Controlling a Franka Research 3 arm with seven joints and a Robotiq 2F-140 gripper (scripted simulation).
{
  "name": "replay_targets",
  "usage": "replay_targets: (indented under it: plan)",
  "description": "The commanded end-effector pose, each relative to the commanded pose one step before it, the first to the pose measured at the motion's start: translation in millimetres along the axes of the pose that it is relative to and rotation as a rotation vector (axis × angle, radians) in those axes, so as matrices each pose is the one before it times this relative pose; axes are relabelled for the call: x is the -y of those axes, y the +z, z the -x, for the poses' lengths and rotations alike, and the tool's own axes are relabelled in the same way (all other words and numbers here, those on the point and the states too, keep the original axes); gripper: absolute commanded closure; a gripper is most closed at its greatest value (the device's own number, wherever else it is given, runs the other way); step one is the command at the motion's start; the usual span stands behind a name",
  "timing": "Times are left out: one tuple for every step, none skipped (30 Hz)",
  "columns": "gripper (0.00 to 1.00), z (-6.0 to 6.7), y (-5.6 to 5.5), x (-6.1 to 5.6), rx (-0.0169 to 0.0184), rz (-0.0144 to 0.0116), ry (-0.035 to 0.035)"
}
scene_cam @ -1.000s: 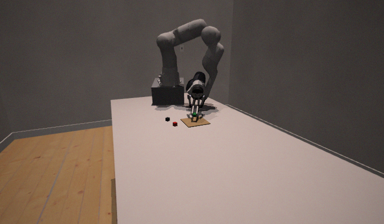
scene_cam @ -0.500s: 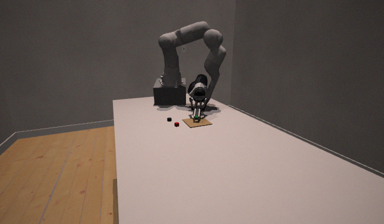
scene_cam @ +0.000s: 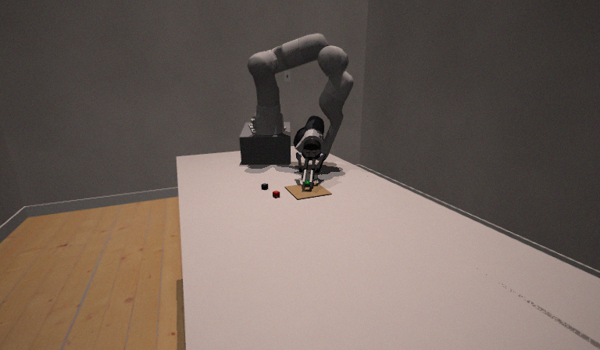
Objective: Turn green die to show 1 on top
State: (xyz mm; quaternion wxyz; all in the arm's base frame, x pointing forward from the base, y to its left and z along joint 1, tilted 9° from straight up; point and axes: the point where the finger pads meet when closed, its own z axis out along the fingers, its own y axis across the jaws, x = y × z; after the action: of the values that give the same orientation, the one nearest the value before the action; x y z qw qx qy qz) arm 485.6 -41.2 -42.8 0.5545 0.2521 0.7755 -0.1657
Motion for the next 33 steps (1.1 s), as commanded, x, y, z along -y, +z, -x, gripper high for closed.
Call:
replay_targets:
  plan:
    - [0.91, -0.80, 0.15, 0.30, -0.00106, -0.00060, 0.00416]
    - [0.91, 0.00, 0.00, 0.00, 0.00000, 0.00000, 0.00000]
    - [0.91, 0.00, 0.00, 0.00, 0.00000, 0.00000, 0.00000]
    - [0.91, 0.00, 0.00, 0.00, 0.00000, 0.00000, 0.00000]
    - [0.91, 0.00, 0.00, 0.00, 0.00000, 0.00000, 0.00000]
    - [0.91, 0.00, 0.00, 0.00, 0.00000, 0.00000, 0.00000]
    - [0.91, 0.00, 0.00, 0.00, 0.00000, 0.00000, 0.00000]
    - [0.91, 0.00, 0.00, 0.00, 0.00000, 0.00000, 0.00000]
    - [0.91, 0.00, 0.00, 0.00, 0.00000, 0.00000, 0.00000]
    - [0.91, 0.00, 0.00, 0.00, 0.00000, 0.00000, 0.00000]
    - [0.91, 0.00, 0.00, 0.00, 0.00000, 0.00000, 0.00000]
    - [0.91, 0.00, 0.00, 0.00, 0.00000, 0.00000, 0.00000]
    - [0.91, 0.00, 0.00, 0.00, 0.00000, 0.00000, 0.00000]
    - [0.91, 0.00, 0.00, 0.00, 0.00000, 0.00000, 0.00000]
    - [0.91, 0.00, 0.00, 0.00, 0.00000, 0.00000, 0.00000]
    - [0.91, 0.00, 0.00, 0.00, 0.00000, 0.00000, 0.00000]
    - [0.91, -0.03, 0.01, 0.00, 0.00000, 0.00000, 0.00000]
    - [0.91, -0.07, 0.04, 0.00, 0.00000, 0.00000, 0.00000]
    - [0.91, -0.12, 0.06, 0.00, 0.00000, 0.00000, 0.00000]
    - [0.91, 0.00, 0.00, 0.00, 0.00000, 0.00000, 0.00000]
    - [0.91, 0.00, 0.00, 0.00, 0.00000, 0.00000, 0.00000]
    - [0.91, -0.18, 0.10, 0.00, 0.00000, 0.00000, 0.00000]
    - [0.91, -0.25, 0.13, 0.00, 0.00000, 0.00000, 0.00000]
    - [0.91, -0.32, 0.17, 0.00, 0.00000, 0.00000, 0.00000]
    - [0.91, -0.39, 0.21, 0.00, 0.00000, 0.00000, 0.00000]
    - [0.91, -0.45, 0.24, 0.00, 0.00000, 0.00000, 0.00000]
    - [0.91, -0.51, 0.27, 0.00, 0.00000, 0.00000, 0.00000]
    - [0.91, -0.57, 0.30, 0.00, 0.00000, 0.00000, 0.00000]
    - [0.91, -0.61, 0.32, 0.00, 0.00000, 0.00000, 0.00000]
    - [0.91, -0.63, 0.34, 0.00, 0.00000, 0.00000, 0.00000]
    - [0.91, -0.65, 0.35, 0.00, 0.00000, 0.00000, 0.00000]
    - [0.91, -0.66, 0.35, 0.00, 0.00000, 0.00000, 0.00000]
    - [0.91, -0.65, 0.34, 0.00, 0.00000, 0.00000, 0.00000]
